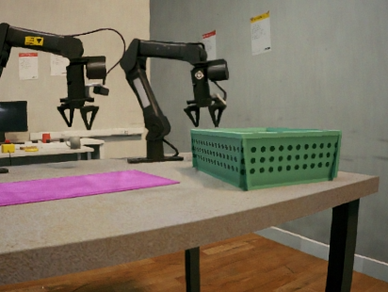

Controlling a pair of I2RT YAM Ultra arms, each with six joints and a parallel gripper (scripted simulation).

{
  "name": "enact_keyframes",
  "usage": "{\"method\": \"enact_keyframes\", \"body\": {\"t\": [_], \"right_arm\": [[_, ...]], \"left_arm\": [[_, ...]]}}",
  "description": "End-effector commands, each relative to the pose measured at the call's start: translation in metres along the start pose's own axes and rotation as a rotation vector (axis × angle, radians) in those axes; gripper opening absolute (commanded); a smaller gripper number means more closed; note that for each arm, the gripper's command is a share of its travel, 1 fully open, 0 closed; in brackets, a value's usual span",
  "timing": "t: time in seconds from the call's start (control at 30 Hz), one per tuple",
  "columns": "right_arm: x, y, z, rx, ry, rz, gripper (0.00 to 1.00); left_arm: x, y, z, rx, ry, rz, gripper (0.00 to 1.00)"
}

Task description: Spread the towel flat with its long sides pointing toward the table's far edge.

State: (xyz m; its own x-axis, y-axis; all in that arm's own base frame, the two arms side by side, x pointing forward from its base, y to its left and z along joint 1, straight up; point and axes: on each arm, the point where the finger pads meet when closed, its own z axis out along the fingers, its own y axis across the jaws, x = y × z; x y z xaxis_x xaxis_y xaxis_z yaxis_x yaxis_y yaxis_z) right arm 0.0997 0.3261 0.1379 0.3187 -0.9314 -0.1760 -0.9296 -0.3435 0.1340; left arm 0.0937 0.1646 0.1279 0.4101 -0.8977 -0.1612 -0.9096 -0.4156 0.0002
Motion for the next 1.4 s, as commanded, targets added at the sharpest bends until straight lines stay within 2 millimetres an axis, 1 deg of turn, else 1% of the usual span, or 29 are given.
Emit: {"method": "enact_keyframes", "body": {"t": [0.0,0.53,0.57,0.6,0.63,0.67,0.7,0.73,0.77,0.8,0.83,0.87,0.9,0.93,0.97,1.0,1.1,1.13,1.17,1.2,1.23,1.27,1.3,1.33,1.37], "right_arm": [[-0.002,0.000,-0.003,0.007,-0.009,-0.003,1.00],[-0.002,0.000,-0.003,0.007,-0.009,-0.003,1.00],[-0.006,-0.012,-0.016,0.094,-0.076,0.040,1.00],[-0.013,-0.019,-0.025,0.166,-0.141,0.066,1.00],[-0.016,-0.015,-0.024,0.183,-0.159,0.062,1.00],[-0.016,-0.015,-0.024,0.183,-0.159,0.062,1.00],[-0.021,-0.024,-0.038,0.248,-0.231,0.099,1.00],[-0.028,-0.030,-0.052,0.276,-0.267,0.114,1.00],[-0.032,-0.027,-0.052,0.298,-0.296,0.115,1.00],[-0.032,-0.026,-0.052,0.327,-0.327,0.123,1.00],[-0.032,-0.026,-0.052,0.327,-0.327,0.123,1.00],[-0.032,-0.026,-0.052,0.327,-0.327,0.123,1.00],[-0.037,-0.031,-0.068,0.383,-0.406,0.156,1.00],[-0.042,-0.034,-0.083,0.422,-0.468,0.176,1.00],[-0.044,-0.034,-0.088,0.444,-0.499,0.186,1.00],[-0.044,-0.034,-0.088,0.455,-0.513,0.191,1.00],[-0.044,-0.034,-0.088,0.455,-0.513,0.191,1.00],[-0.044,-0.034,-0.088,0.455,-0.513,0.191,1.00],[-0.047,-0.036,-0.105,0.501,-0.598,0.221,1.00],[-0.050,-0.036,-0.121,0.542,-0.679,0.247,1.00],[-0.052,-0.036,-0.130,0.557,-0.707,0.256,1.00],[-0.052,-0.036,-0.130,0.562,-0.715,0.259,1.00],[-0.052,-0.036,-0.130,0.562,-0.715,0.259,1.00],[-0.052,-0.036,-0.130,0.562,-0.715,0.259,1.00],[-0.052,-0.036,-0.130,0.562,-0.715,0.259,1.00]], "left_arm": [[-0.001,-0.001,-0.001,0.006,-0.004,-0.001,1.00],[-0.001,-0.001,-0.001,0.006,-0.004,-0.001,1.00],[-0.004,-0.016,-0.004,0.099,-0.041,0.065,1.00],[-0.012,-0.030,-0.007,0.174,-0.082,0.106,1.00],[-0.025,-0.046,-0.021,0.238,-0.121,0.116,1.00],[-0.025,-0.047,-0.021,0.239,-0.122,0.116,1.00],[-0.026,-0.054,-0.018,0.280,-0.155,0.174,1.00],[-0.034,-0.066,-0.026,0.330,-0.196,0.208,1.00],[-0.044,-0.082,-0.043,0.365,-0.225,0.218,1.00],[-0.040,-0.078,-0.033,0.386,-0.235,0.248,1.00],[-0.040,-0.078,-0.033,0.386,-0.235,0.248,1.00],[-0.040,-0.079,-0.028,0.370,-0.223,0.250,1.00],[-0.046,-0.089,-0.044,0.448,-0.298,0.296,1.00],[-0.053,-0.100,-0.055,0.491,-0.347,0.331,1.00],[-0.059,-0.111,-0.066,0.515,-0.374,0.350,1.00],[-0.059,-0.111,-0.066,0.543,-0.396,0.371,1.00],[-0.059,-0.111,-0.066,0.543,-0.396,0.371,1.00],[-0.059,-0.113,-0.055,0.516,-0.372,0.377,1.00],[-0.064,-0.119,-0.079,0.595,-0.470,0.416,1.00],[-0.070,-0.127,-0.093,0.647,-0.543,0.462,1.00],[-0.075,-0.136,-0.106,0.673,-0.581,0.484,1.00],[-0.078,-0.138,-0.115,0.690,-0.599,0.484,1.00],[-0.078,-0.138,-0.115,0.689,-0.598,0.484,1.00],[-0.078,-0.142,-0.104,0.665,-0.573,0.491,1.00],[-0.078,-0.142,-0.104,0.665,-0.573,0.491,1.00]]}}
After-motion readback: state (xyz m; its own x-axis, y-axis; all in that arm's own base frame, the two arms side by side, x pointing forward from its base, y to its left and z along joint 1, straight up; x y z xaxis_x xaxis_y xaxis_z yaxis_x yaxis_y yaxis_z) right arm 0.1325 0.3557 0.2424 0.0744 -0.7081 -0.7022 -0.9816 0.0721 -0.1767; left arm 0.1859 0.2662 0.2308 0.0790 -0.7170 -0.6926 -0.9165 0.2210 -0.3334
